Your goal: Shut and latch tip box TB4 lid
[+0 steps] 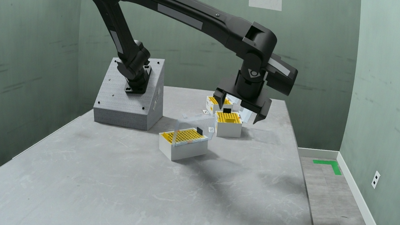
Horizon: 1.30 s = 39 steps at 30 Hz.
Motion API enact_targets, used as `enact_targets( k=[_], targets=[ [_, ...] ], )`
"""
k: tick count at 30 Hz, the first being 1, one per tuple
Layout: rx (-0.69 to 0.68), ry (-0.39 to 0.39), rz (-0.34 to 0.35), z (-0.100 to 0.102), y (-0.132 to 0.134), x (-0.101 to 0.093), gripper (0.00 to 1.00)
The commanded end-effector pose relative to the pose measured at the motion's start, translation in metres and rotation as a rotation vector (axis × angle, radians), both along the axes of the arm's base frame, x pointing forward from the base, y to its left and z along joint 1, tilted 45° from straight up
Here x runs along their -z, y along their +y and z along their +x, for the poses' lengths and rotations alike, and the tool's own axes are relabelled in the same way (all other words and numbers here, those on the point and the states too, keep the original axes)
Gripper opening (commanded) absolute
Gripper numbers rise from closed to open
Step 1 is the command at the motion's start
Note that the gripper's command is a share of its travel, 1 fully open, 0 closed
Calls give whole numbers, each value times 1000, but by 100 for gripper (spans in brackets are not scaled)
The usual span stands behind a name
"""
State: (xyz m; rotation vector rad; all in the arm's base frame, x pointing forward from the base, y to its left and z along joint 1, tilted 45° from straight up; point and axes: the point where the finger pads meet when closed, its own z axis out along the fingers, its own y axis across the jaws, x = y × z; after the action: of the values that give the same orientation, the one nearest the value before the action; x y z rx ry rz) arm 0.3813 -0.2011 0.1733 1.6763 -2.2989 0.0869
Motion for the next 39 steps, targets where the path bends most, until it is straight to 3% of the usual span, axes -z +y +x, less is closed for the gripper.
enact_targets(
  k=[1, 17, 19, 24, 28, 34, 36, 39],
  targets=[
    [-7, -13, -3, 3, 2, -6, 100],
    [-7, -13, -3, 3, 2, -6, 100],
    [-47, 5, -42, -1, 20, -13, 100],
    [-46, 3, -35, -7, 44, -15, 100],
    [-76, 32, -75, -12, 55, -15, 100],
    [-75, 31, -68, -20, 73, -14, 100],
    [-106, 54, -113, -25, 81, -13, 100],
    [-105, 54, -107, -32, 95, -12, 100]
  ],
)
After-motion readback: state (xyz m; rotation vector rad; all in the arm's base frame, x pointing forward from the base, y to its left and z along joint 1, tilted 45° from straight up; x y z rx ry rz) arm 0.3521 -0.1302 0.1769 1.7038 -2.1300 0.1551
